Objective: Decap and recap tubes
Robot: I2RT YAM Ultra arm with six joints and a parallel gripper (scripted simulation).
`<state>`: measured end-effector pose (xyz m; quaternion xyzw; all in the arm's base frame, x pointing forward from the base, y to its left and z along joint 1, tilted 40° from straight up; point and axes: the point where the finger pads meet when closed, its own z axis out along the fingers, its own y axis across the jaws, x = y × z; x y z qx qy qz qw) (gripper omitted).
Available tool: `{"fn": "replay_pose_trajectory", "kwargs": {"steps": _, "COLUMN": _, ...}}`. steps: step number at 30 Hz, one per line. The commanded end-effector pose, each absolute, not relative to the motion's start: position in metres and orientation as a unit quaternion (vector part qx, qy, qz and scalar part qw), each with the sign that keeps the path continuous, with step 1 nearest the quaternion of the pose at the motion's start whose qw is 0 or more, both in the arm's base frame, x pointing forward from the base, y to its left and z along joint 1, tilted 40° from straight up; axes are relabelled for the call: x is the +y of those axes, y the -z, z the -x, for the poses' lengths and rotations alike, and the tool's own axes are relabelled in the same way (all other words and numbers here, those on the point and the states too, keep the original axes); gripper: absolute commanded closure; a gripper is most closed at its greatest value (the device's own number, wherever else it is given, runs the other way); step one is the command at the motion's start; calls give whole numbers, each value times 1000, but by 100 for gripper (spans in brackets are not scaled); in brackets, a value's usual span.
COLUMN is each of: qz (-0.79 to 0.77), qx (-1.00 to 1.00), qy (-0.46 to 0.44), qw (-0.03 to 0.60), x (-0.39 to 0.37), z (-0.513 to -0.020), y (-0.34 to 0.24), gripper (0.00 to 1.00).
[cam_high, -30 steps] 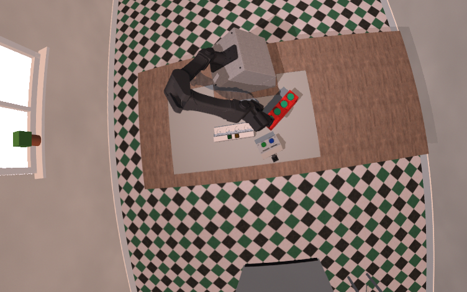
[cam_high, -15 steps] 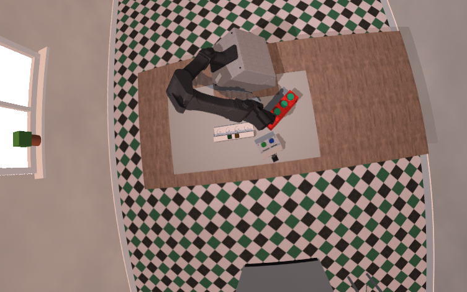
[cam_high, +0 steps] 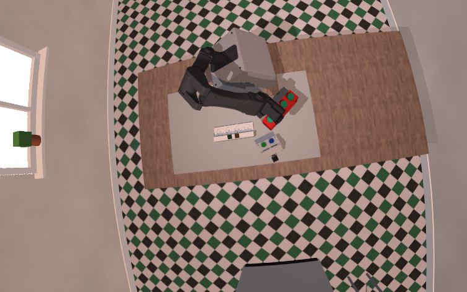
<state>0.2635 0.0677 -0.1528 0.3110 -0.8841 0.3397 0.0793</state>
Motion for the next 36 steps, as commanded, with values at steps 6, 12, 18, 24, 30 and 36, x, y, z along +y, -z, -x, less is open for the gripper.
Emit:
{"fn": "replay_pose_trajectory", "kwargs": {"steps": 6, "qz": -108, "qx": -934, "qy": -341, "qw": -4, "x": 95, "z": -255, "y": 169, "gripper": 51}}
{"fn": "replay_pose_trajectory", "kwargs": {"steps": 12, "qz": 9, "qx": -940, "qy": -338, "qw": -46, "x": 113, "z": -245, "y": 184, "gripper": 51}}
{"fn": "replay_pose_trajectory", "kwargs": {"steps": 18, "qz": 126, "qx": -932, "qy": -329, "qw": -88, "x": 130, "z": -235, "y": 200, "gripper": 51}}
{"fn": "replay_pose_trajectory", "kwargs": {"steps": 24, "qz": 276, "qx": -899, "qy": -310, "qw": -140, "x": 153, "z": -222, "y": 220, "gripper": 51}}
{"fn": "replay_pose_trajectory", "kwargs": {"steps": 30, "qz": 314, "qx": -887, "qy": -303, "qw": -152, "x": 176, "z": -209, "y": 240, "gripper": 51}}
{"fn": "replay_pose_trajectory", "kwargs": {"steps": 36, "qz": 314, "qx": -887, "qy": -303, "qw": -152, "x": 183, "z": -205, "y": 246, "gripper": 51}}
